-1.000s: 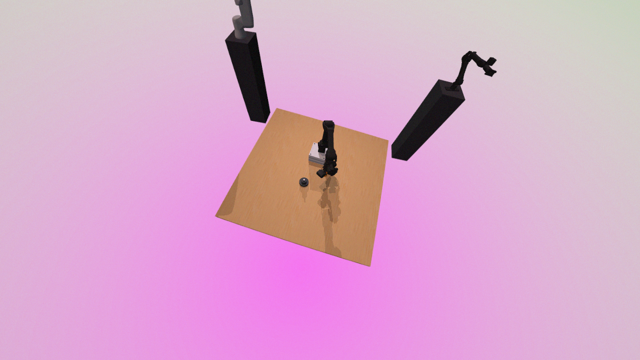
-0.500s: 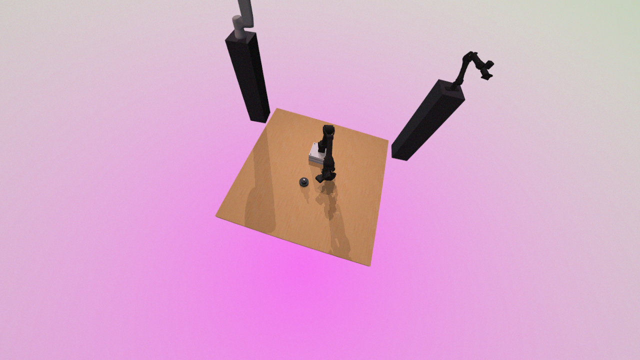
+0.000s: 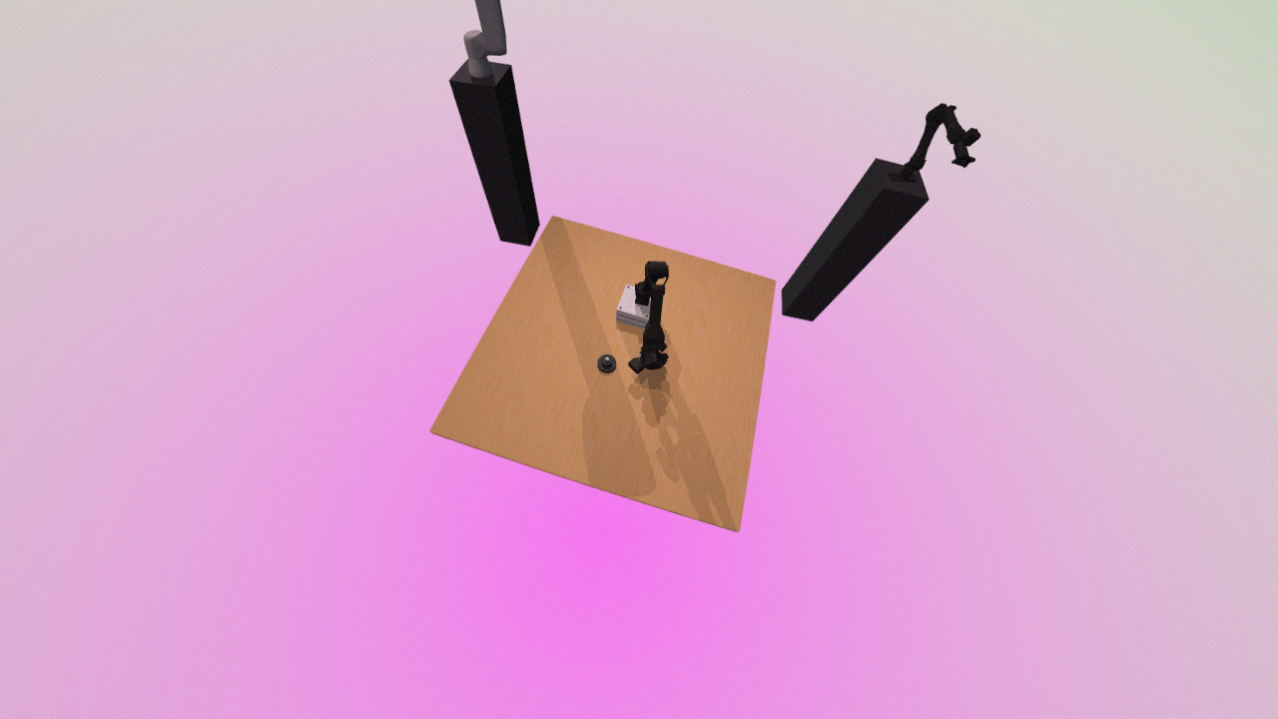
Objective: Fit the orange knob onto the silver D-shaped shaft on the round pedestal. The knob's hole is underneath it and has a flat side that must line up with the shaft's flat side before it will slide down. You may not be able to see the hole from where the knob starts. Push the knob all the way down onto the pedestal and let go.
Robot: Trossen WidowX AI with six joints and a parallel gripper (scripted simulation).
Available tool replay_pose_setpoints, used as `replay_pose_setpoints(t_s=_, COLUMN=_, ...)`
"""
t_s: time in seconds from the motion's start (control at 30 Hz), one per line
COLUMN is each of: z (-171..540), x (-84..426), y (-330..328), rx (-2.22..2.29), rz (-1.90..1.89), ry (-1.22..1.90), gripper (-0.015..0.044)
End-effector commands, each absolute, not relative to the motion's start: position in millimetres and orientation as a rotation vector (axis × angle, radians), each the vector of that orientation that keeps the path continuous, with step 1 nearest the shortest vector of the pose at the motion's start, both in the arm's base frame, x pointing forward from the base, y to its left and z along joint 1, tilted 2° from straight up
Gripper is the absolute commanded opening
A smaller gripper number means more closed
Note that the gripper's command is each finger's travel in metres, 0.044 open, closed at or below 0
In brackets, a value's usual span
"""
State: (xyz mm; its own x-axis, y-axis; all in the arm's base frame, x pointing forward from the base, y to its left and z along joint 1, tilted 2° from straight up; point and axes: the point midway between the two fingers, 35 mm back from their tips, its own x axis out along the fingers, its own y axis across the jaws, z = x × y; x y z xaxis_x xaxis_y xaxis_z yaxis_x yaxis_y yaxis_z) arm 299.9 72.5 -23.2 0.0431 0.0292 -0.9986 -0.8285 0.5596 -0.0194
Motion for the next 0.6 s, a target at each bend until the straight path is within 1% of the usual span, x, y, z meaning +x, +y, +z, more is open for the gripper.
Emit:
replay_pose_setpoints(t_s=0.0, z=-38.5, x=300.5, y=73.0, rx=-0.750, rz=0.768, ry=1.380, gripper=0.0000)
replay_pose_setpoints(t_s=0.27, z=-40.9, x=299.1, y=71.7, rx=-0.750, rz=0.768, ry=1.380, gripper=0.0000)
replay_pose_setpoints(t_s=0.57, z=-39.0, x=299.1, y=71.6, rx=-0.750, rz=0.764, ry=1.384, gripper=0.0236)
